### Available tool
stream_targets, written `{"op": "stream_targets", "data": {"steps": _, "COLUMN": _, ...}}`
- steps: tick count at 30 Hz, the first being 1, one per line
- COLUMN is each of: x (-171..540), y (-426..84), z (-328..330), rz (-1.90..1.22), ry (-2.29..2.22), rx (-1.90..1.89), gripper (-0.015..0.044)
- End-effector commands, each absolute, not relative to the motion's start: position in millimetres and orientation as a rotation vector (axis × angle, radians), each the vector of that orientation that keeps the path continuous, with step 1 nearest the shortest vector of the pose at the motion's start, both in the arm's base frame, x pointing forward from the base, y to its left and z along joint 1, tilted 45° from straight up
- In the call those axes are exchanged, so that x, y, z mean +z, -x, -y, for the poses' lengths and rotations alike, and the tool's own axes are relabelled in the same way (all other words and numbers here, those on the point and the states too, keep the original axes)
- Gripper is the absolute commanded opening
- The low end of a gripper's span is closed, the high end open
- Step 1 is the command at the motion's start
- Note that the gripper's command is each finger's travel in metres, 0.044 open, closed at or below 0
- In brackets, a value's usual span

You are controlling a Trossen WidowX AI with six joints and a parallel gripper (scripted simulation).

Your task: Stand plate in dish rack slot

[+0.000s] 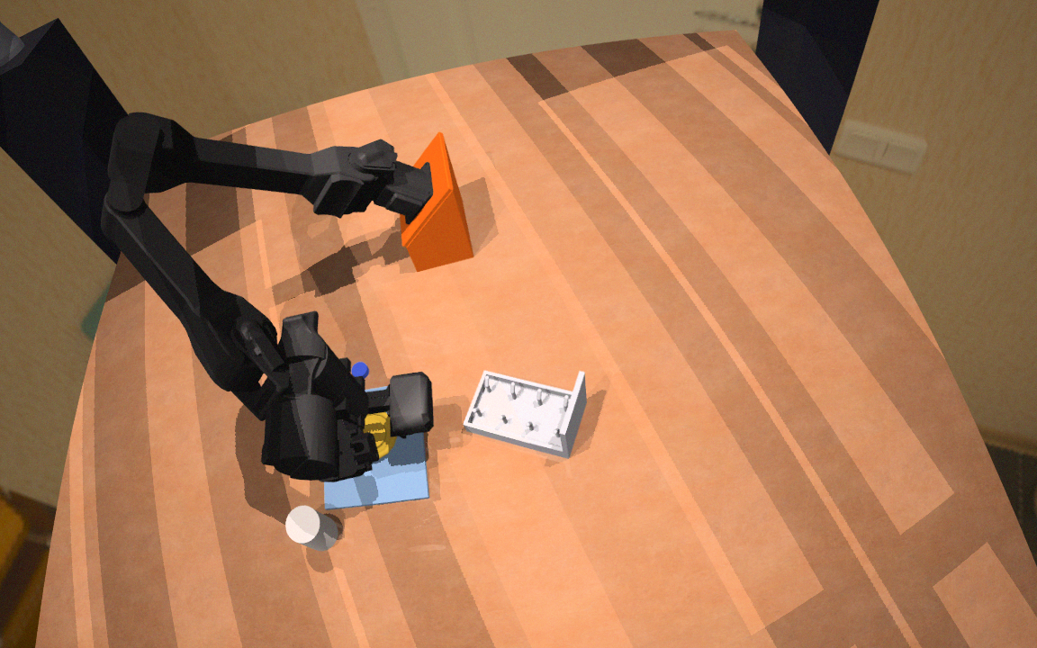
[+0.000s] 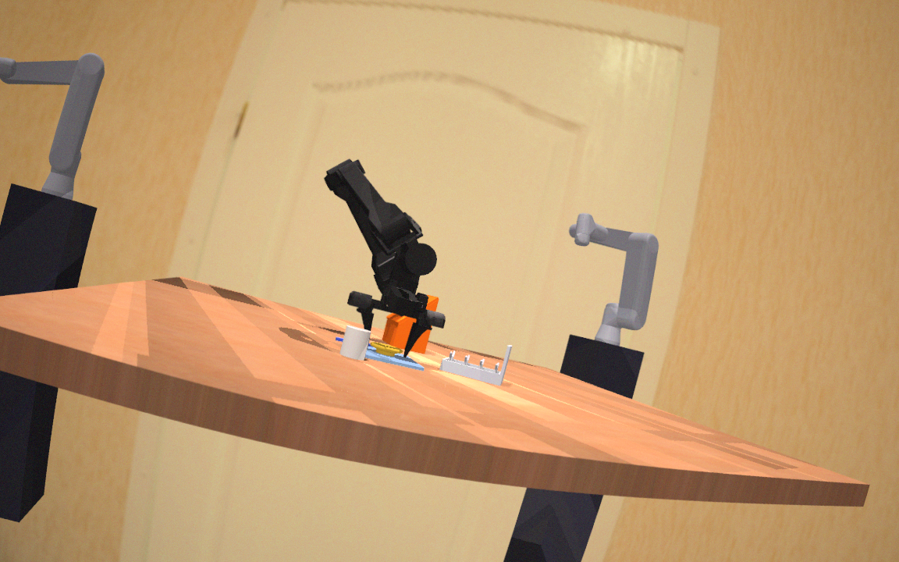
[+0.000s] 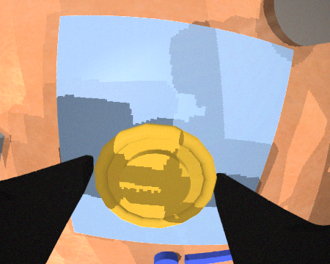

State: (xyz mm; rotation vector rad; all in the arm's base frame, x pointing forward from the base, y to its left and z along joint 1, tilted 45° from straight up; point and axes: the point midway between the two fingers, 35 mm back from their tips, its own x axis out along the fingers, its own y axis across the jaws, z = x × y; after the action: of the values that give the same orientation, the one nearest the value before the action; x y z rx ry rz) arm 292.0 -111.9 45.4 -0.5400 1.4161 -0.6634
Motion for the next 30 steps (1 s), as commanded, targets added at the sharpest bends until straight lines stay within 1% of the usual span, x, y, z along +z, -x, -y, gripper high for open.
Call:
{"op": "stream_targets", "data": {"steps": 1, "x": 45, "y": -291, "z": 113, "rz": -1.419, "ry": 0.548, "rx": -0.663, "gripper": 0.0359}}
{"op": "stream_targets", "data": {"steps": 2, "x": 45, "y": -291, "z": 113, "rz": -1.419, "ry": 0.548, "rx": -0.663, "gripper": 0.0359}}
{"op": "stream_targets", "data": {"steps": 13, "x": 45, "y": -291, "z": 113, "rz": -1.419, "ry": 0.548, "rx": -0.663, "gripper": 0.0286}}
{"op": "stream_targets", "data": {"steps": 24, "x": 71, "y": -301, "z": 81, "rz": -1.421, "ry": 0.537, "rx": -0.648, "gripper": 0.0}}
{"op": "stream_targets", "data": {"steps": 30, "x": 90, "y": -305, "z": 58, "rz": -1.42, "ry": 0.534, "rx": -0.637, "gripper": 0.0}}
